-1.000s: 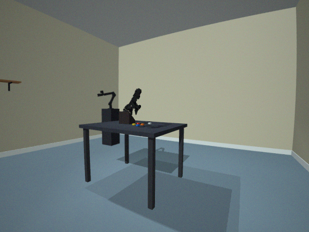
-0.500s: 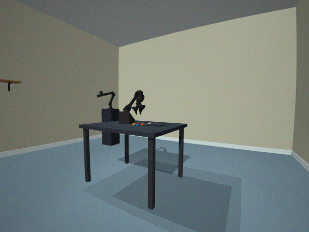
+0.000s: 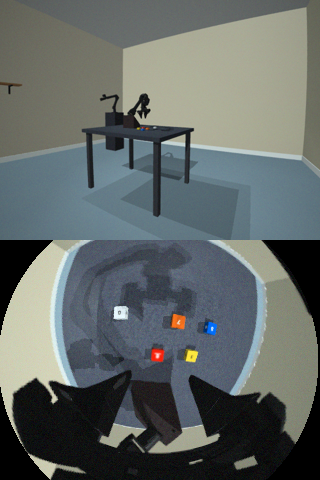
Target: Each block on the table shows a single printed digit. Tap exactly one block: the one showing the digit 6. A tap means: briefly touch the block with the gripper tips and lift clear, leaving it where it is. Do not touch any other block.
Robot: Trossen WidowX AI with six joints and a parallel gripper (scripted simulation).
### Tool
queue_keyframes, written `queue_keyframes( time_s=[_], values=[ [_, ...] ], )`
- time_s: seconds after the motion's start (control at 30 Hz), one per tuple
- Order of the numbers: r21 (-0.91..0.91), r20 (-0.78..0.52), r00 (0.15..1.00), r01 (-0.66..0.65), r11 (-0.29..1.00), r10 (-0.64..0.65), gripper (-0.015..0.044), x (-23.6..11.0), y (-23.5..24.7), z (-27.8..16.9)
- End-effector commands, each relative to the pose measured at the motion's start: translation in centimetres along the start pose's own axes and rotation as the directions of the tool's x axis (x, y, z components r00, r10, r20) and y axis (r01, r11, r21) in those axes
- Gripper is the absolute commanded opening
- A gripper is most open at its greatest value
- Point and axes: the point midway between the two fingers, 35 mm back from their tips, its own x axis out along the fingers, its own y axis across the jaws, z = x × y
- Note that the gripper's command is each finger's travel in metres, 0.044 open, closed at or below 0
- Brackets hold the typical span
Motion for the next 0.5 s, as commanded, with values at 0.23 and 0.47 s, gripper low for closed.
queue_keyframes(
  time_s=[0.23, 0.47],
  values=[
    [0.010, -0.003, 1.000, -0.007, 1.000, 0.007, 0.0242, 7.2, 0.1, -0.1],
    [0.010, -0.003, 1.000, -0.010, 1.000, 0.010, 0.0059, 8.2, 0.2, -0.2]
  ],
)
